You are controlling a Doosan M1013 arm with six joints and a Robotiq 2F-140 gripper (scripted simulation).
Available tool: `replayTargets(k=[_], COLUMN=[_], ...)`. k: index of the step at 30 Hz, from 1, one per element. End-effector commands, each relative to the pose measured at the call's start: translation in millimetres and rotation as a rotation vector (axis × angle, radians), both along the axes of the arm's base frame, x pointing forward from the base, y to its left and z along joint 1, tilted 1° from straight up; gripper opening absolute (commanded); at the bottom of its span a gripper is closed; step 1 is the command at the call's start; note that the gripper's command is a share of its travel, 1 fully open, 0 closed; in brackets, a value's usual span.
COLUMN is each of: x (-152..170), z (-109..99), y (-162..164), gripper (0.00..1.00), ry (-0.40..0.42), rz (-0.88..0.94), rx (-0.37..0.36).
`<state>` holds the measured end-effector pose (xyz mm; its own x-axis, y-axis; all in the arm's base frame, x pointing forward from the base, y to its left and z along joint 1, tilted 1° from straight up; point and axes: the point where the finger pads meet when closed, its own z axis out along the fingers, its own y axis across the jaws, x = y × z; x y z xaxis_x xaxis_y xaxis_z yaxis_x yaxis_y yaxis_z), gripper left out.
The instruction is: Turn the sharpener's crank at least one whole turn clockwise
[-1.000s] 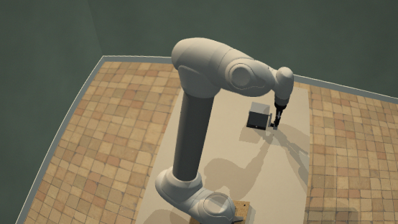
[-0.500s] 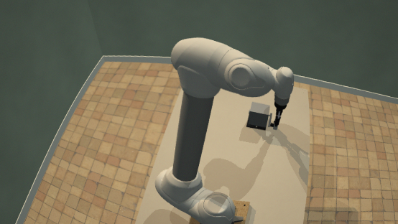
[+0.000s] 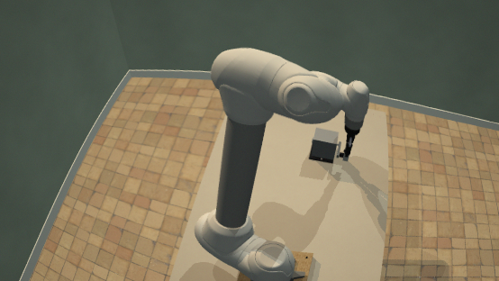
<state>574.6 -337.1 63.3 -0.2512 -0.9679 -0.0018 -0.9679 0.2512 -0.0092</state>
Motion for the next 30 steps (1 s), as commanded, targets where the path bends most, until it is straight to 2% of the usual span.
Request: replayTargets(k=[1, 15, 30], x=[5, 20, 32], z=[14, 41, 49], y=[2, -3, -6], gripper=[0.0, 0.0, 0.0], ry=[-0.008, -0.008, -0.008], rz=[0.0, 0.0, 0.0], rx=[0.004, 0.004, 0.004])
